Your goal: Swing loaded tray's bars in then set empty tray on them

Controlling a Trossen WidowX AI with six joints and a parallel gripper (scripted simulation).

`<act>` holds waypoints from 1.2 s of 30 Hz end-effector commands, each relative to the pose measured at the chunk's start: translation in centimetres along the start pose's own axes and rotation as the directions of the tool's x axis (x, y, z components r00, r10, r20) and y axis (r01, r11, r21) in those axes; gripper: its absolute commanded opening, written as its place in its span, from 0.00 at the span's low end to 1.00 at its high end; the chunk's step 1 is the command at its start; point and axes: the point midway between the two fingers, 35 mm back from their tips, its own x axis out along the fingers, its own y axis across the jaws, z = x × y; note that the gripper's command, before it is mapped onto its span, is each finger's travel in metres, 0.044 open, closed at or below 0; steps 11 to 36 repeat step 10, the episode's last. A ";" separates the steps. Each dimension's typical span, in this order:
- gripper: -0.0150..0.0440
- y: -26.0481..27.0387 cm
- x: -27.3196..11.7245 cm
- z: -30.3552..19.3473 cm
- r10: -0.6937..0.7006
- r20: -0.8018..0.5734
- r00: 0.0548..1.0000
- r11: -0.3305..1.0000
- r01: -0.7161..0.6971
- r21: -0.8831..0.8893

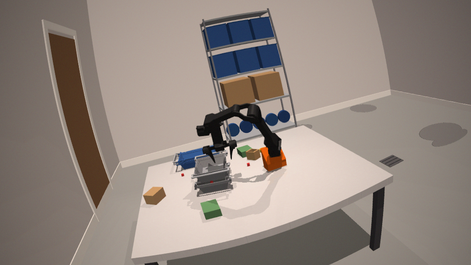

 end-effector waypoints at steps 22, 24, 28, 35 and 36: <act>1.00 0.5 -6.7 0.0 0.005 -0.003 1.000 1.000 -0.005 -0.001; 1.00 0.5 -6.7 0.0 0.005 -0.003 1.000 1.000 -0.005 -0.001; 1.00 0.5 -6.7 0.0 0.005 -0.003 1.000 1.000 -0.005 -0.001; 1.00 0.5 -6.7 0.0 0.005 -0.003 1.000 1.000 -0.005 -0.001; 1.00 0.5 -6.7 0.0 0.005 -0.003 1.000 1.000 -0.005 -0.001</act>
